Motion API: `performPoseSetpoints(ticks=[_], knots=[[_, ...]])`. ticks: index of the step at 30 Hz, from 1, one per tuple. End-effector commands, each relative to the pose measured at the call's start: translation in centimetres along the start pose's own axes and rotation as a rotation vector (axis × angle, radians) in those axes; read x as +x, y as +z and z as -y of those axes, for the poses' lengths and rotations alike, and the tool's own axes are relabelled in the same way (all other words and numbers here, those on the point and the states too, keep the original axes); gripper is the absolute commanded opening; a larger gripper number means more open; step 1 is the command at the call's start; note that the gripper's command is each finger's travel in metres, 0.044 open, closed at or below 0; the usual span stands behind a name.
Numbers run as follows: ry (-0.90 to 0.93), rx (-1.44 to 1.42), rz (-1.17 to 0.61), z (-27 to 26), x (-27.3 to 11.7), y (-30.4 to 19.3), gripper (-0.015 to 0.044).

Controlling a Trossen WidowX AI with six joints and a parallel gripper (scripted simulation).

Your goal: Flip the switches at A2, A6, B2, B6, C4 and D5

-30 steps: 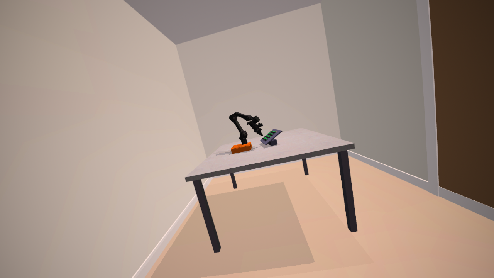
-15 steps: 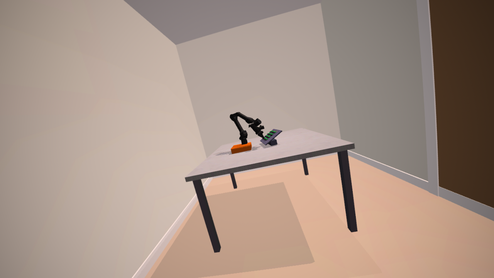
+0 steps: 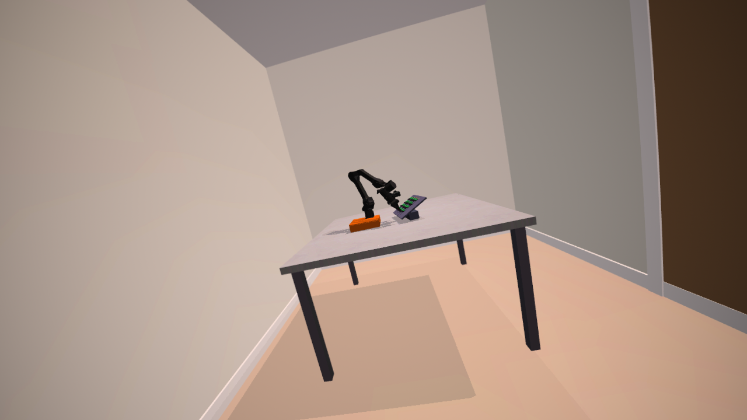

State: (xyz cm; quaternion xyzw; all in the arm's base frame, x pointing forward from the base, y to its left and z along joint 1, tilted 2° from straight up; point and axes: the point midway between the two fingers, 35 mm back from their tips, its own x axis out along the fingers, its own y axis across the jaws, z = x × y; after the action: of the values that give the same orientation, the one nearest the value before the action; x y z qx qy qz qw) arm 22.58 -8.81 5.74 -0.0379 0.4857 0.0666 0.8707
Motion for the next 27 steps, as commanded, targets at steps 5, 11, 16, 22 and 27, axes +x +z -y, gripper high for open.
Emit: performPoseSetpoints(ticks=[5, 11, 16, 22, 27], knots=[[-0.003, 0.006, -0.002, 0.03, 0.05, -0.06, 0.0000], [-0.003, 0.006, -0.002, 0.03, 0.08, -0.06, 0.0000], [-0.003, 0.006, -0.002, 0.03, 0.14, -0.06, 0.0000], [-0.003, 0.006, -0.002, 0.03, 0.22, -0.06, 0.0000], [-0.003, 0.006, -0.002, 0.03, 0.29, -0.06, 0.0000]])
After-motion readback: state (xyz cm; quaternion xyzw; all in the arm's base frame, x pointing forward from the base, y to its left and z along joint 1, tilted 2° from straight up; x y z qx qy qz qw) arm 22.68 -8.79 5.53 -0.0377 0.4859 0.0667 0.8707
